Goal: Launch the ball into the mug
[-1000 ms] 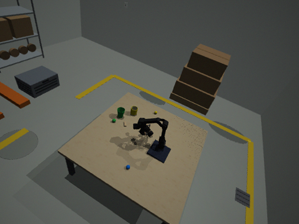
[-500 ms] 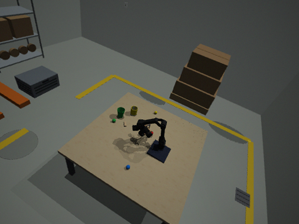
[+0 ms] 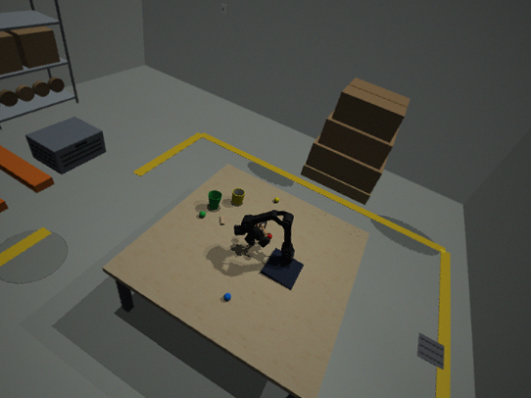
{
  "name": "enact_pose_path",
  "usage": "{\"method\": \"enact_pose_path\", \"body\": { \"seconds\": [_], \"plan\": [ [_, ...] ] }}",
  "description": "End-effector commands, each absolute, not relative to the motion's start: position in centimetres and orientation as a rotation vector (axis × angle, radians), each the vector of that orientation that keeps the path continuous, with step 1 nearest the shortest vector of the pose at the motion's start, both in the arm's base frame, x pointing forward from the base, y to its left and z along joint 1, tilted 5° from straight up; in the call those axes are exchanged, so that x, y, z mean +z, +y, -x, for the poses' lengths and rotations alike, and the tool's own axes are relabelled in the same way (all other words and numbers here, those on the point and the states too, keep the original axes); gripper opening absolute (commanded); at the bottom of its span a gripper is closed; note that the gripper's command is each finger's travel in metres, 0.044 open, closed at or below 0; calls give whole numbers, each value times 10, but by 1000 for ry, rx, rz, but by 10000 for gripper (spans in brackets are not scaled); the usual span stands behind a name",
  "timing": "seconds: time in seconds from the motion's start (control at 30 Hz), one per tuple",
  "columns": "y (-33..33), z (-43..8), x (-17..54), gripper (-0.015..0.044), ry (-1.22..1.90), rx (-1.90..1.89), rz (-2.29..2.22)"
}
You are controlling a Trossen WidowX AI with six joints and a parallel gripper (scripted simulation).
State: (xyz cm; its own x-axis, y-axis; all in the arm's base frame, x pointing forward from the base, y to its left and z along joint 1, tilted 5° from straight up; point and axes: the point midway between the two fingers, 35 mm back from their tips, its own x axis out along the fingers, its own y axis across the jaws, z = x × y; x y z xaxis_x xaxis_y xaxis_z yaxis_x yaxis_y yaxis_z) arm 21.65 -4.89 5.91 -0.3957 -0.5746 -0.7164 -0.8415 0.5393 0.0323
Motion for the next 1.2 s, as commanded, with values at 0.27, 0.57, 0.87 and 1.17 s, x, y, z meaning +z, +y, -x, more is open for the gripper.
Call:
{"method": "enact_pose_path", "body": {
  "seconds": [0.27,0.57,0.87,1.17],
  "plan": [
    [-49,-213,38,0,2138,528,1138],
    [-49,-210,23,0,2148,533,1138],
    [-49,-208,1,0,2151,535,1138],
    [-7,-245,111,0,1968,538,1196]
  ]
}}
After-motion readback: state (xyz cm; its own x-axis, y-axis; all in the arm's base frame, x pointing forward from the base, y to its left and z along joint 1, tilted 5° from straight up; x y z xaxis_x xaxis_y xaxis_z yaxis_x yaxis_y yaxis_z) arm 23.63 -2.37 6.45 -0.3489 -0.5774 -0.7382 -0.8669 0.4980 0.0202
